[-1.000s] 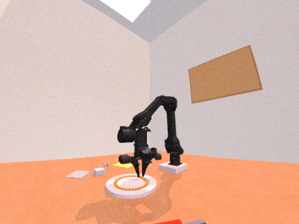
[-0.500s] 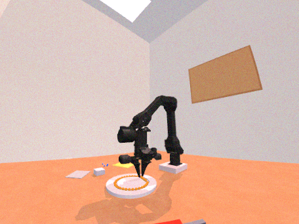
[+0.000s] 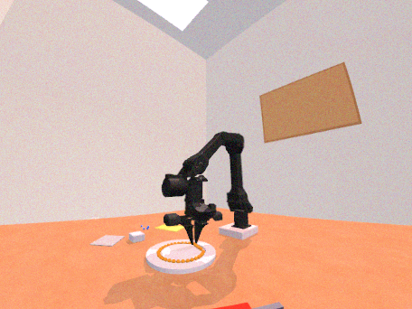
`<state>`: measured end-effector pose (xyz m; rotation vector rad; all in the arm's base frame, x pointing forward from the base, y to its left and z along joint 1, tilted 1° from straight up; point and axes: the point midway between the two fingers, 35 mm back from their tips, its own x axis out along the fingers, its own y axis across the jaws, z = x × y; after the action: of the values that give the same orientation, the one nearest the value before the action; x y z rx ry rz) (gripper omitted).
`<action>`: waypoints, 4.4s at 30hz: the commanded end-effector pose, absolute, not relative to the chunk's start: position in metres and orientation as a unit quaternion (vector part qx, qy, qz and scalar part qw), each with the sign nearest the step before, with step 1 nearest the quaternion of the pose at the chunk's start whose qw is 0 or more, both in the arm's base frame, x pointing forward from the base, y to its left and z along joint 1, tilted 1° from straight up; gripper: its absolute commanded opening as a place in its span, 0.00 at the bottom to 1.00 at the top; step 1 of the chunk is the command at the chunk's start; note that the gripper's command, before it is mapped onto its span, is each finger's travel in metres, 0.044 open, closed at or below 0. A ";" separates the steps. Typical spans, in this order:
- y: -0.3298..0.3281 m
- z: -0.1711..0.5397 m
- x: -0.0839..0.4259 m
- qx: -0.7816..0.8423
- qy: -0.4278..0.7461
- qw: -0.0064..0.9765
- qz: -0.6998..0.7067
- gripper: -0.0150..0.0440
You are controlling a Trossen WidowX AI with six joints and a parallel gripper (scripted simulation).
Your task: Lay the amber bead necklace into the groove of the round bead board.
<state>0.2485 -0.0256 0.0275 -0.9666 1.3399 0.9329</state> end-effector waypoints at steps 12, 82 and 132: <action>-0.025 0.033 0.242 -0.417 0.573 0.581 0.400 0.25; -0.012 0.056 0.242 -0.413 0.574 0.586 0.397 0.46; -0.011 0.028 0.242 -0.412 0.575 0.584 0.398 0.25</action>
<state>0.2420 -0.0112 0.0278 -0.9605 1.3417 0.9289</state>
